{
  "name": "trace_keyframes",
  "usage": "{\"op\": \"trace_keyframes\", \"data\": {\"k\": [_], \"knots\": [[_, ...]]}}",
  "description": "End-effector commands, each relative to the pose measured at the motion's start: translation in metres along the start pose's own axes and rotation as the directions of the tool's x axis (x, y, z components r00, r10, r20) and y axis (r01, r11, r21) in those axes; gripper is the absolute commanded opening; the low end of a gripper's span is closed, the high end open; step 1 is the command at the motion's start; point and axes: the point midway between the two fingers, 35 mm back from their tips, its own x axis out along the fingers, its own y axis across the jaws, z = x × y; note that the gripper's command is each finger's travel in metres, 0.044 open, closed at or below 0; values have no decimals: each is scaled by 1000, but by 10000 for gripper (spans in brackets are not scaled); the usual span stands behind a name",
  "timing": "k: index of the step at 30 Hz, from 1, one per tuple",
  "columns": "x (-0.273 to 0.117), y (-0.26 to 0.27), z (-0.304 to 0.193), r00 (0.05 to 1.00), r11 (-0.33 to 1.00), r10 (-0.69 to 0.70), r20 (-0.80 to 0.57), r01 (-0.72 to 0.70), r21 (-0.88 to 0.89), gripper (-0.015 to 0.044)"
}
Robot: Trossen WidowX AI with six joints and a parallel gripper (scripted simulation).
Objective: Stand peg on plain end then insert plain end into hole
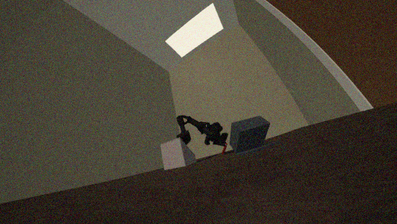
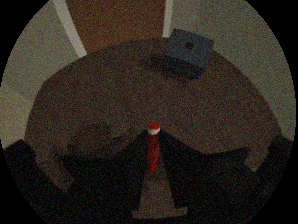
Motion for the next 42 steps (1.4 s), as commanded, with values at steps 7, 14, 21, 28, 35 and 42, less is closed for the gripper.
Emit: {"op": "trace_keyframes", "data": {"k": [7,14,21,28,35,42], "knots": [[-6,0,-3,996,1000,0,91,-1,8,50],[-10,0,-5,988,1000,0,151,-1,9,50],[-14,-1,-8,978,1000,-1,211,-1,10,50],[-17,-1,-12,963,1000,-2,269,-1,11,50],[-20,-1,-15,945,1000,-3,326,-1,12,50],[-24,-1,-19,924,1000,-4,383,-1,13,50]]}}
